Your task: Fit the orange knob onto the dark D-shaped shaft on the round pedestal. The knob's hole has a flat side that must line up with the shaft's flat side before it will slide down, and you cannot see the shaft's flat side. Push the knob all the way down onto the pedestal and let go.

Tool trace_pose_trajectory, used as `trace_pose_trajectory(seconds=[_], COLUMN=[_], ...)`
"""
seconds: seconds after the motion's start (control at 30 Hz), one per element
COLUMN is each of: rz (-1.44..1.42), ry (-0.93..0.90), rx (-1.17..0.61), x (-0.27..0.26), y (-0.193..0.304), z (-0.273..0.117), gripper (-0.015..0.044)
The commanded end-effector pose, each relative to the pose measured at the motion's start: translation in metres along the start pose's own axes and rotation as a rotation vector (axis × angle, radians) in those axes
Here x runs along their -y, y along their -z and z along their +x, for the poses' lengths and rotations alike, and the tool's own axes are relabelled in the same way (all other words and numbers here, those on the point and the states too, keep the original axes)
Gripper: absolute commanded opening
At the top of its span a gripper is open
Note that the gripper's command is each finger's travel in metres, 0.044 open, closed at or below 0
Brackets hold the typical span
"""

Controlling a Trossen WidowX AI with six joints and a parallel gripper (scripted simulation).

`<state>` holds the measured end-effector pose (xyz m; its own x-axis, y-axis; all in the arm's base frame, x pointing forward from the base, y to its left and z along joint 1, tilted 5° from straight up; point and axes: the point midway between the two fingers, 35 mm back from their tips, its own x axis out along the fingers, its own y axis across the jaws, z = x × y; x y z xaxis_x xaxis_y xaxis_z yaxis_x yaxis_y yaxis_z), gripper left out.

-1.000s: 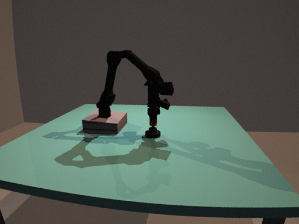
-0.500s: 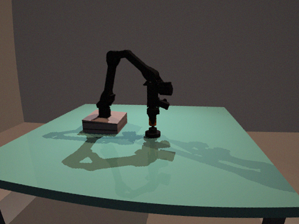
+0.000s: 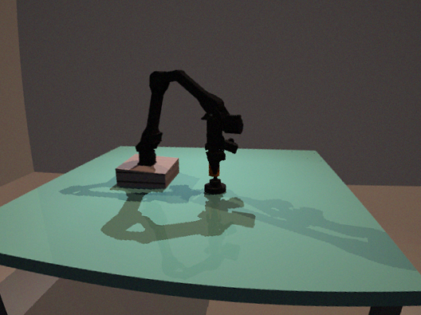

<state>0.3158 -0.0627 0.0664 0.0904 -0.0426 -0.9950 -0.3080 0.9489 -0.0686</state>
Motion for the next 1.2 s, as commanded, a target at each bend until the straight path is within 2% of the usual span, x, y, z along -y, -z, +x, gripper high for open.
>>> trace_pose_trajectory(seconds=[0.0,1.17], rz=[-0.111,-0.153], ry=[0.003,0.003], rx=[0.006,0.006], x=[0.0007,0.0001], y=[-0.0017,-0.0007], z=[-0.0029,0.0031], gripper=[0.0,0.0])
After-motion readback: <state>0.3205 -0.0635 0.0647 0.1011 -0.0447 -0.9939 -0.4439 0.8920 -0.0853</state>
